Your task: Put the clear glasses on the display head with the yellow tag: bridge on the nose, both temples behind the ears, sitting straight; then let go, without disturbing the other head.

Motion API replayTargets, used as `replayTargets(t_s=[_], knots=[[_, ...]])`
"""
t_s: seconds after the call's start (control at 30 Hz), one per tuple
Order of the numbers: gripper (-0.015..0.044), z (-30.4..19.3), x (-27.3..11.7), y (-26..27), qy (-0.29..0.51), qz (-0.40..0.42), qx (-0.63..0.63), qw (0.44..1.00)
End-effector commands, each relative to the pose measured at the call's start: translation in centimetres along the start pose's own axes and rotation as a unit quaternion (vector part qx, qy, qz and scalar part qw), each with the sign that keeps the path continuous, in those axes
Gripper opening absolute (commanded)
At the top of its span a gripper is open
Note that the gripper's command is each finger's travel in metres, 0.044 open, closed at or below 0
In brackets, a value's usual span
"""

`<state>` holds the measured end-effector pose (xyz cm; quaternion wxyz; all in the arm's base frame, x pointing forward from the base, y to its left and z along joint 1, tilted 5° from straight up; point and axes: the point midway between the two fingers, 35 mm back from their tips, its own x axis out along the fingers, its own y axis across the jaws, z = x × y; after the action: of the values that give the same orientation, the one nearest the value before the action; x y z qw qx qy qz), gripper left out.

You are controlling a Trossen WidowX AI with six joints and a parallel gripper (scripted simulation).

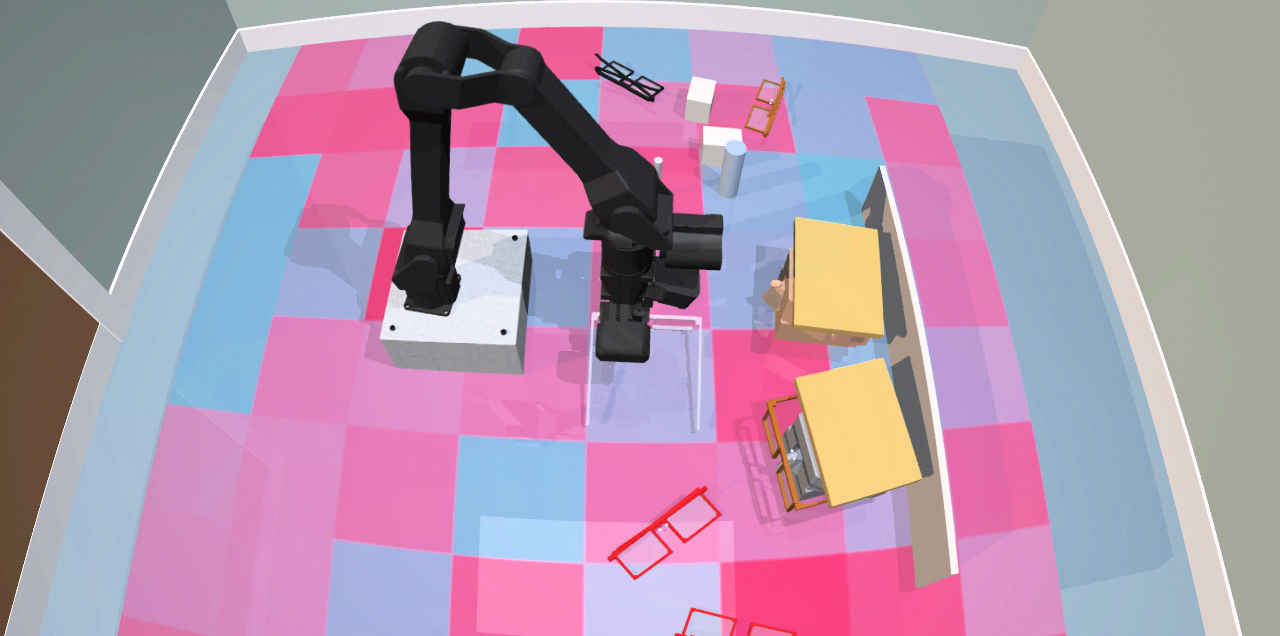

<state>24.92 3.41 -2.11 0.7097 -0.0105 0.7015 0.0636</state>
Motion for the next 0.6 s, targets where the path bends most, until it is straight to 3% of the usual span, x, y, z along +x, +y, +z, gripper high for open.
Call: replayTargets(t_s=[0.0, 0.27, 0.57], knots=[[0.0007, 0.1, 0.0, 0.0, -0.001, 0.0, 0.0, 1.0], [0.0, 0.2, -0.7, 0.0, -0.001, 0.0, 0.0, 1.0], [0.0, 0.3, -6.6, -0.1, -0.001, 0.001, 0.001, 1.0]])
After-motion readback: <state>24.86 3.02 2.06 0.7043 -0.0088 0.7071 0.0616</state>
